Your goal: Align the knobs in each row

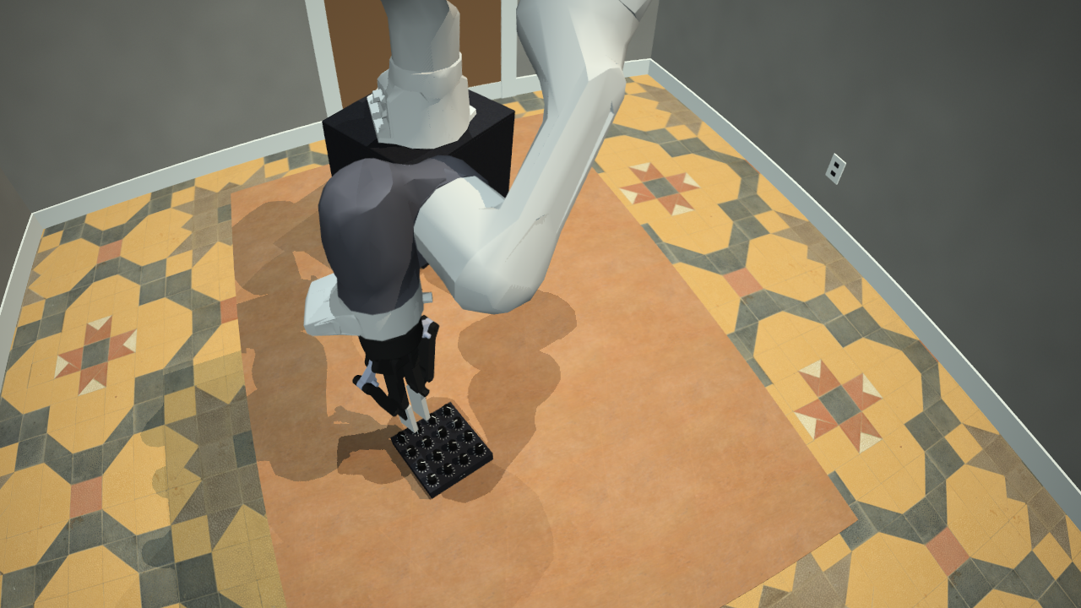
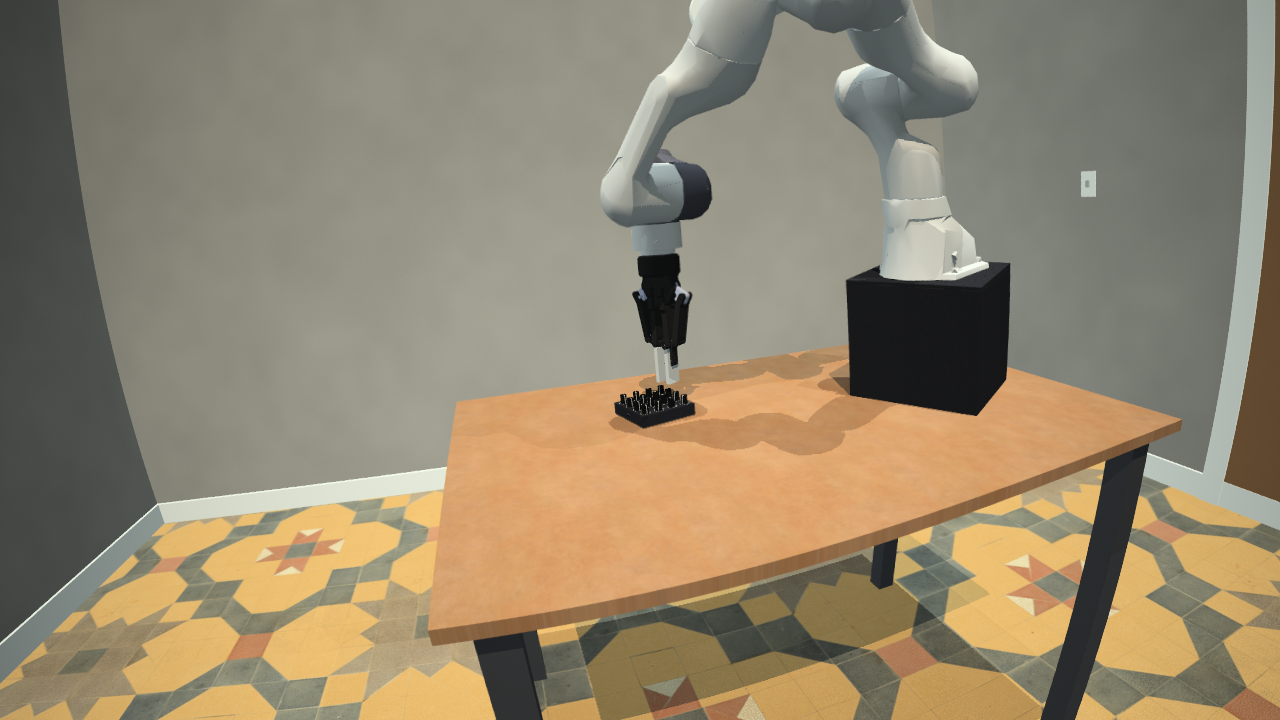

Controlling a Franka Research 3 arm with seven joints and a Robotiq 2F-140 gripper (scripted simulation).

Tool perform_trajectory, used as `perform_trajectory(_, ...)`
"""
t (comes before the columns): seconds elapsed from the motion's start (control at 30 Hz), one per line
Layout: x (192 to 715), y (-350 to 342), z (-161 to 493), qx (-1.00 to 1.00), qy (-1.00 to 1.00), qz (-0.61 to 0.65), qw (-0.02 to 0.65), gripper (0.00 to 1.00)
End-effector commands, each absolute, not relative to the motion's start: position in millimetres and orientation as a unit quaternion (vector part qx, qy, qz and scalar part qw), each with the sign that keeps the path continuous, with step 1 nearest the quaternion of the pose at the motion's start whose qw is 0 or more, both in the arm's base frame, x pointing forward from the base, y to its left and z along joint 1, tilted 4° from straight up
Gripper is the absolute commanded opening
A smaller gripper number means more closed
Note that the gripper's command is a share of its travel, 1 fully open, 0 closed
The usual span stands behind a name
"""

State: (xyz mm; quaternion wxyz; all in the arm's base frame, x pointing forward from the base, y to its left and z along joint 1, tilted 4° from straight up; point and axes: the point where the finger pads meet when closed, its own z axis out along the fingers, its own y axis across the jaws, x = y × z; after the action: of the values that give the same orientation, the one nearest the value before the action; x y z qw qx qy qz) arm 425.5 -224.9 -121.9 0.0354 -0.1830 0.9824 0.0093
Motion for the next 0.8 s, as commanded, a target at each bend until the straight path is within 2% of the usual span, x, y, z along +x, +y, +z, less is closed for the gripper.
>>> perform_trajectory(0.0, 426.1, -226.2, -125.6, -0.186, 0.982, 0.007, 0.037, 0.12)
perform_trajectory(0.77, 426.5, -226.1, -130.2, -0.186, 0.982, 0.007, 0.037, 0.12)
